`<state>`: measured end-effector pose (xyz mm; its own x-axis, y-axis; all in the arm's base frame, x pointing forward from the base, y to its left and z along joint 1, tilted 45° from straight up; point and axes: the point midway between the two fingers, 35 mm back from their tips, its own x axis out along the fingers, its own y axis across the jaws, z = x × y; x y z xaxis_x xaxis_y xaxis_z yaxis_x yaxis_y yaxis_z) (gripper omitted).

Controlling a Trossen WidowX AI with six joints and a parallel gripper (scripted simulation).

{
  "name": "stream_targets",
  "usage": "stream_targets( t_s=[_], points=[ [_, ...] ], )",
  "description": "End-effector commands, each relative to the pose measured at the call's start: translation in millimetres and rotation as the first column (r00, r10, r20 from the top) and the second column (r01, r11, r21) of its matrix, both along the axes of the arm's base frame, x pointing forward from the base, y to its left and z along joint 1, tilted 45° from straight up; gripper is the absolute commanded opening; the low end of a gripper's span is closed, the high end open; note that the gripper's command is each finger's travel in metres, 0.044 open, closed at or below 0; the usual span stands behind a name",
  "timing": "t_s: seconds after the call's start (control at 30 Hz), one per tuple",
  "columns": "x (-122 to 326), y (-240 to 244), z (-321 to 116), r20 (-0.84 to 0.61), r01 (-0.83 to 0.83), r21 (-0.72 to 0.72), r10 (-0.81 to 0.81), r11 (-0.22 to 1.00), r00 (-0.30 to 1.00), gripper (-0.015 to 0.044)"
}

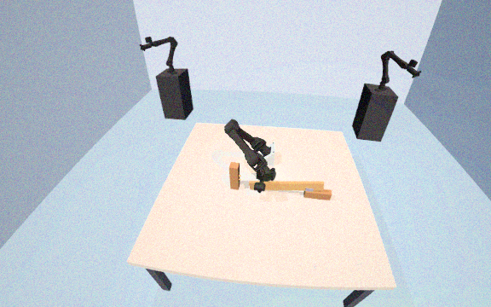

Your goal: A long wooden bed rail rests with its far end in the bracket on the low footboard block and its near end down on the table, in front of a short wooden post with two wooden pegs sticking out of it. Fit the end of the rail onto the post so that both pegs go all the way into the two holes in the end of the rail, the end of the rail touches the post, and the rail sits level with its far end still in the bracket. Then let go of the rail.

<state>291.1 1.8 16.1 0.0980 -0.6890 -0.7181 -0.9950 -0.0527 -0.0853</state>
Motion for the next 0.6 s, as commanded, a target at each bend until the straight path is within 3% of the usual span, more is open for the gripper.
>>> stream_targets(
  t_s=[0.0, 0.4, 0.57],
  points=[
    [-0.3, -1.5, -1.2, -0.001, -0.004, -0.004, 0.004, 1.0, 1.0, 0.0387],
    [-0.3, -1.5, -1.2, -0.001, -0.004, -0.004, 0.004, 1.0, 1.0, 0.0072],
    [-0.3, -1.5, -1.2, -0.001, -0.004, -0.004, 0.004, 1.0, 1.0, 0.0039]
  ],
)
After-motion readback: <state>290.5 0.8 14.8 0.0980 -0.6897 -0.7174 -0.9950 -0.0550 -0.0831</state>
